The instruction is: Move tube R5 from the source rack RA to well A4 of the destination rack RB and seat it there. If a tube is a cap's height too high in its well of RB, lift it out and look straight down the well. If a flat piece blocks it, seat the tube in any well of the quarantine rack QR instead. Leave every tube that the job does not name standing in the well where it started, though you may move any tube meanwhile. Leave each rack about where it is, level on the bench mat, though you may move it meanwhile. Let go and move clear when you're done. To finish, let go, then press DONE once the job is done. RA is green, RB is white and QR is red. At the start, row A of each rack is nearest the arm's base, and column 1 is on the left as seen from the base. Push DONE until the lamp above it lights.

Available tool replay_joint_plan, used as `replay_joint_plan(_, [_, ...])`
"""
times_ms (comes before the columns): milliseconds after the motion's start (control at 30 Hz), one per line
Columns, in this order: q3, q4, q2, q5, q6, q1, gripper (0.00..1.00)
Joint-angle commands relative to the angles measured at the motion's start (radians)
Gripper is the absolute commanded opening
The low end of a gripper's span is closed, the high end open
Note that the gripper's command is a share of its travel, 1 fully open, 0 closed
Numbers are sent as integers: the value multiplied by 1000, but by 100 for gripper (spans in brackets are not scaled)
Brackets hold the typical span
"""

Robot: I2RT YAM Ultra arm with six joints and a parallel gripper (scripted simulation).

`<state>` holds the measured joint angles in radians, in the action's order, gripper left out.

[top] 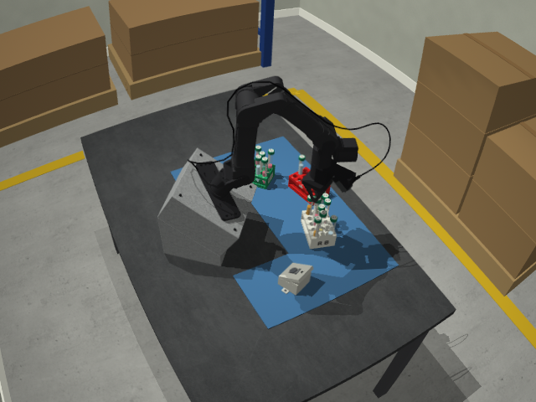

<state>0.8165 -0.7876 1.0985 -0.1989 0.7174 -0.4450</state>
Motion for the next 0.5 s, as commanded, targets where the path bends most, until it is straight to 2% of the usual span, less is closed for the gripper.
replay_joint_plan(0, [-5,23,18,1,-11,-13,0])
replay_joint_plan(467, [-16,42,26,3,-14,-16,0])
